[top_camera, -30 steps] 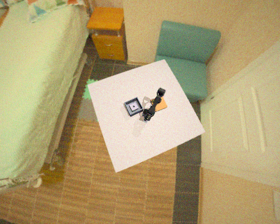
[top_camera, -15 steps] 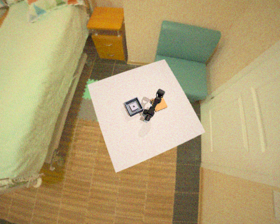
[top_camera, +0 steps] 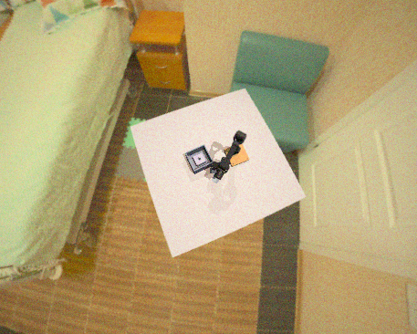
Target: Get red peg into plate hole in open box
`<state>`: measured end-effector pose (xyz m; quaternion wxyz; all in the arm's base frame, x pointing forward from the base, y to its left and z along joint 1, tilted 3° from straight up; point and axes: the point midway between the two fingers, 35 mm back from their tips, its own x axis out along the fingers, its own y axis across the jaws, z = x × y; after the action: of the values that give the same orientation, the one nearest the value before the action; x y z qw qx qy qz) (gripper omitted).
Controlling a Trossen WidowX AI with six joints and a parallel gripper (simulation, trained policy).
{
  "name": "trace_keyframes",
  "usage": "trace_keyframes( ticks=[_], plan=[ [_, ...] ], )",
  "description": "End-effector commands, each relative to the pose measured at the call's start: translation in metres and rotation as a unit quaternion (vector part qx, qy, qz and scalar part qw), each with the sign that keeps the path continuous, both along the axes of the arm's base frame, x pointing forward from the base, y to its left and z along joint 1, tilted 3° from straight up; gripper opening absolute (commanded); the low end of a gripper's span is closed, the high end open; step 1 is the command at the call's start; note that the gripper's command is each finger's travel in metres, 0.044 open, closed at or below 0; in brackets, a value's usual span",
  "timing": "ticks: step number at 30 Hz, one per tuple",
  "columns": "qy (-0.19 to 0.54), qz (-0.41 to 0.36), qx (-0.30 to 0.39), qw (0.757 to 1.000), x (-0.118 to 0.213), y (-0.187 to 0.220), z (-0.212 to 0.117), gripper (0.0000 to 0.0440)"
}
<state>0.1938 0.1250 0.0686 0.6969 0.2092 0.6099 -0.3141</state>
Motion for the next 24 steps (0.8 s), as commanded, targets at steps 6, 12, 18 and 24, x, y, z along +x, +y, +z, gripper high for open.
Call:
trace_keyframes(
  ticks=[6,12,18,24],
  plan=[
    [-0.046,-0.016,-0.003,0.999,0.020,-0.011,0.042,0.0000],
    [-0.073,-0.049,-0.008,0.996,0.036,-0.026,0.062,0.0000],
    [-0.099,-0.082,-0.014,0.992,0.056,-0.046,0.073,0.0000],
    [-0.116,-0.109,-0.021,0.987,0.076,-0.068,0.078,0.0000]
  ],
)
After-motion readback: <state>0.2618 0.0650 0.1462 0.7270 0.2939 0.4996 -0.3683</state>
